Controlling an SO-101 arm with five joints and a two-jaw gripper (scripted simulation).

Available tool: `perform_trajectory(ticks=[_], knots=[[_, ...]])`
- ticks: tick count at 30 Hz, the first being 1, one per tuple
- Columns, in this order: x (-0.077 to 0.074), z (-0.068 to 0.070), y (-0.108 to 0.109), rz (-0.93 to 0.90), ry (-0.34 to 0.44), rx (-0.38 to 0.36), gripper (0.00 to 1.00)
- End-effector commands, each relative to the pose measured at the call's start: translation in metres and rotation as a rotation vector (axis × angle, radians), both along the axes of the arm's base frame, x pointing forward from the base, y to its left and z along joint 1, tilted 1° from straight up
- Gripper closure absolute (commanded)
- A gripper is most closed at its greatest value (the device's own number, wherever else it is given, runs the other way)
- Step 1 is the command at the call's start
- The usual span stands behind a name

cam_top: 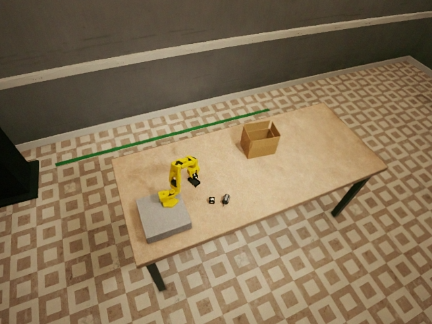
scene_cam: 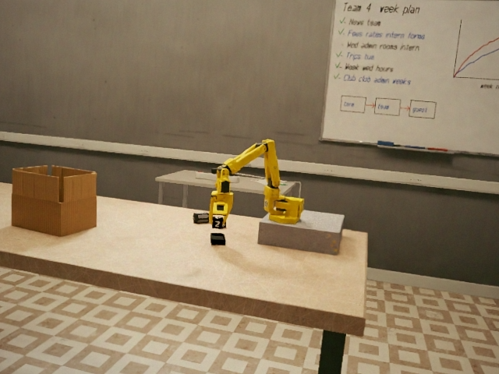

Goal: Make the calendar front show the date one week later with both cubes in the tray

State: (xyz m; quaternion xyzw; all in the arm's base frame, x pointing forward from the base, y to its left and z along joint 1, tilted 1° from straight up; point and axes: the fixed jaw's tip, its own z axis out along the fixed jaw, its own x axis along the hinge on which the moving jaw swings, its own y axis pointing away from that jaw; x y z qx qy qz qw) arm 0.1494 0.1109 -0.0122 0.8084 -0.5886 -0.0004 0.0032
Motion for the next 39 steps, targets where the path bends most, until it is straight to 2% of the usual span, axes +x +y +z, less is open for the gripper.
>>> perform_trajectory(ticks=[1,3,5,10,16,39], knots=[[0.008,-0.004,-0.018,-0.097,0.017,-0.009,1.00],[0.014,-0.004,-0.029,-0.161,0.018,-0.009,1.00],[0.014,-0.004,-0.029,-0.161,0.018,-0.009,1.00],[0.024,-0.004,-0.054,-0.312,0.020,-0.008,1.00],[0.029,-0.005,-0.072,-0.412,0.021,-0.008,1.00],[0.029,-0.006,-0.073,-0.422,0.021,-0.008,1.00]])
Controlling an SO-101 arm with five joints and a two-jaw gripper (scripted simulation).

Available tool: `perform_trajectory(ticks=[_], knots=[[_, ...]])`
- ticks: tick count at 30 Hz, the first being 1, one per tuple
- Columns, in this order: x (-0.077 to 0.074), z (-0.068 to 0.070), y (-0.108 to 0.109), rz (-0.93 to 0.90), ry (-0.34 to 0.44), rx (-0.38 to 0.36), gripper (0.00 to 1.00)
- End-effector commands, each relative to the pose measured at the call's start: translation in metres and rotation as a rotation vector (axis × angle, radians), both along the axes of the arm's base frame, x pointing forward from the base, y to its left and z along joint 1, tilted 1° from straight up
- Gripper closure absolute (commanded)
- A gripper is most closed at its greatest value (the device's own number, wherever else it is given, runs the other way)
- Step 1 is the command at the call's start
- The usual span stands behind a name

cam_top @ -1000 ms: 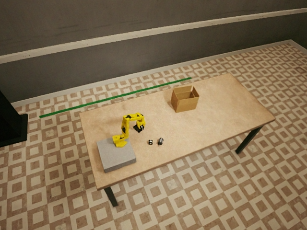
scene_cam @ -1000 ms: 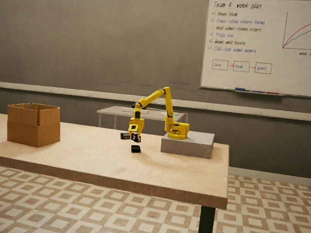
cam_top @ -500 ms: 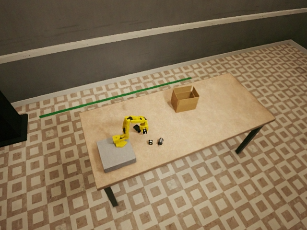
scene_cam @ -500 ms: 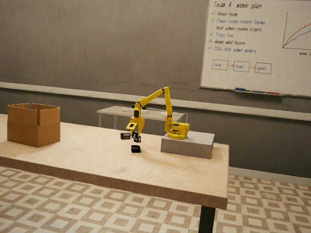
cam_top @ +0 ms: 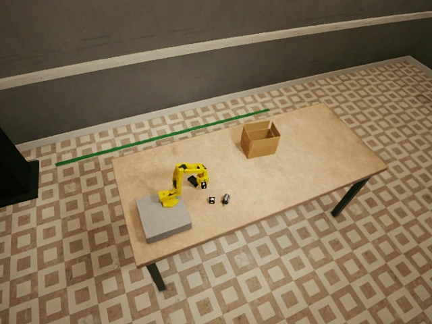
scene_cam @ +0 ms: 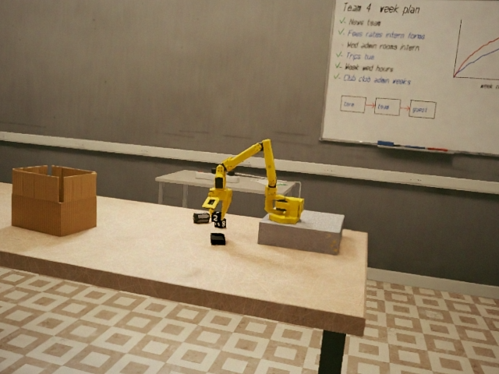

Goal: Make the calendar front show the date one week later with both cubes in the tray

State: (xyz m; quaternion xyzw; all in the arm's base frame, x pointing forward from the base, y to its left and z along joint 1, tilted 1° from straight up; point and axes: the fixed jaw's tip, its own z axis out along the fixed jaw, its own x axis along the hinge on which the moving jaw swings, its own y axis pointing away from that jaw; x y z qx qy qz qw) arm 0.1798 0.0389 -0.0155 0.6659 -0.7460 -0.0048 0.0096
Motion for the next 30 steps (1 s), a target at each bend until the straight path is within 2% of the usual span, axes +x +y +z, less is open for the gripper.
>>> perform_trajectory(ticks=[1,30], knots=[[-0.0009,-0.0030,-0.0012,0.003,0.008,0.000,1.00],[0.0021,-0.0029,-0.0012,0.005,-0.005,0.003,1.00]])
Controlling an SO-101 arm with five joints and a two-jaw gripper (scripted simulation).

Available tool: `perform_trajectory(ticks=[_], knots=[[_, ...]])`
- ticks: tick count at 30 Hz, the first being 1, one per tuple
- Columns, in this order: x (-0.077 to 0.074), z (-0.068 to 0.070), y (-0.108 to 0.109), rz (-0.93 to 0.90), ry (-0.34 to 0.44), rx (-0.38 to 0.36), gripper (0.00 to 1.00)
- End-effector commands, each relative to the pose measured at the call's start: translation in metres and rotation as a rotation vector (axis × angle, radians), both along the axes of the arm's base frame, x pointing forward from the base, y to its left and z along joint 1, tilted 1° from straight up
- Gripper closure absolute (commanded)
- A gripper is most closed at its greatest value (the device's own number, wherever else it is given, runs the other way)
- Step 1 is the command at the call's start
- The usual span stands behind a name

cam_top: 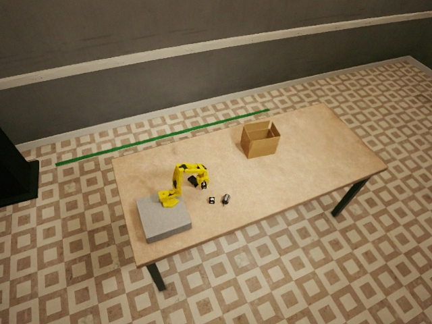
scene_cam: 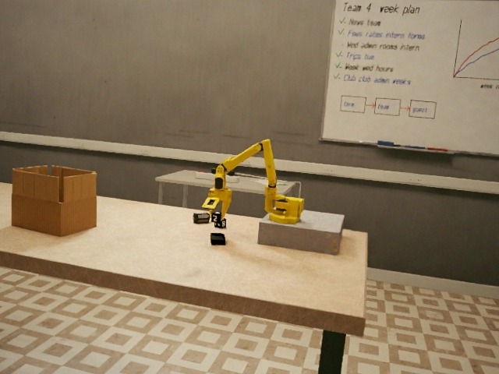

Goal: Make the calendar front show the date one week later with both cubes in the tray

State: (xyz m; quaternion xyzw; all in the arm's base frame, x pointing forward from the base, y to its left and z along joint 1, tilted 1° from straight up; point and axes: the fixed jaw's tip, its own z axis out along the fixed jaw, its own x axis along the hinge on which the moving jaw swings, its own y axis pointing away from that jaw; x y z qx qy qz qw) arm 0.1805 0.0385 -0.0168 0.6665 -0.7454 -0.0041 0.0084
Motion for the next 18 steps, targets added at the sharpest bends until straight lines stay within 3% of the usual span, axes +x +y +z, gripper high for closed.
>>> perform_trajectory(ticks=[1,18], knots=[[0.0014,-0.0016,-0.0008,0.003,-0.002,0.002,1.00],[0.0012,-0.0075,-0.0008,0.003,-0.002,0.002,1.00]])
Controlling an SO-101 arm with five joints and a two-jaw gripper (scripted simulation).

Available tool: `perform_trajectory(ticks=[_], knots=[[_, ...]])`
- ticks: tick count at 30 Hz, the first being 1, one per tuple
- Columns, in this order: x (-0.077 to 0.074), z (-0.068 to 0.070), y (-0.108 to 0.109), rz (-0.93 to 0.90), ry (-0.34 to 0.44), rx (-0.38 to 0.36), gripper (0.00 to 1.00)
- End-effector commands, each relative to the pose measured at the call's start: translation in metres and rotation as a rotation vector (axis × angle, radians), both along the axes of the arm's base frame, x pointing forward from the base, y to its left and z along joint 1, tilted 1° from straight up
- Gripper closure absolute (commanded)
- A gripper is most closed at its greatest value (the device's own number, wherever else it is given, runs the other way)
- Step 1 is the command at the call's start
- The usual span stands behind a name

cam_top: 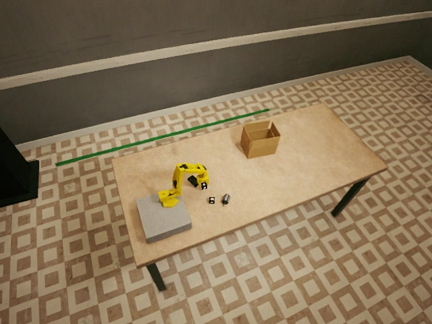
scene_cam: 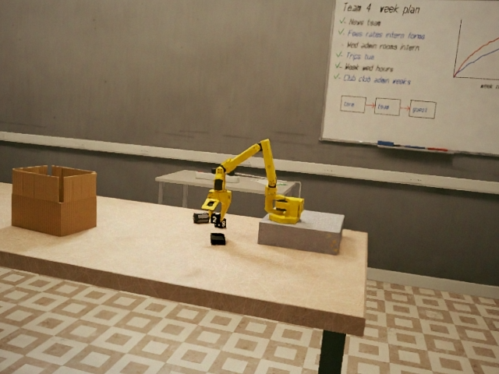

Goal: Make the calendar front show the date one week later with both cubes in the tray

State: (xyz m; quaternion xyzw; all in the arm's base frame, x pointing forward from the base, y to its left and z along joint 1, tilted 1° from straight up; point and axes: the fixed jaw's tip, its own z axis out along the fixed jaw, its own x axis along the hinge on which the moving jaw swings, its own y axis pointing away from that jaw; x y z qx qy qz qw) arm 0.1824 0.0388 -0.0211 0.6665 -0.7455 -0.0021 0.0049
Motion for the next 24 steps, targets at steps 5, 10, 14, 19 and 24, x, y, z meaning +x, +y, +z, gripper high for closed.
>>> perform_trajectory(ticks=[5,10,14,19,24], knots=[[-0.0006,-0.0033,-0.0011,0.003,0.006,0.000,1.00],[-0.0007,-0.0058,-0.0011,0.003,0.006,0.000,1.00],[-0.0008,-0.0084,-0.0011,0.003,0.006,0.000,1.00],[-0.0008,-0.0092,-0.0011,0.003,0.006,0.000,1.00],[-0.0008,-0.0099,-0.0011,0.003,0.006,0.000,1.00]])
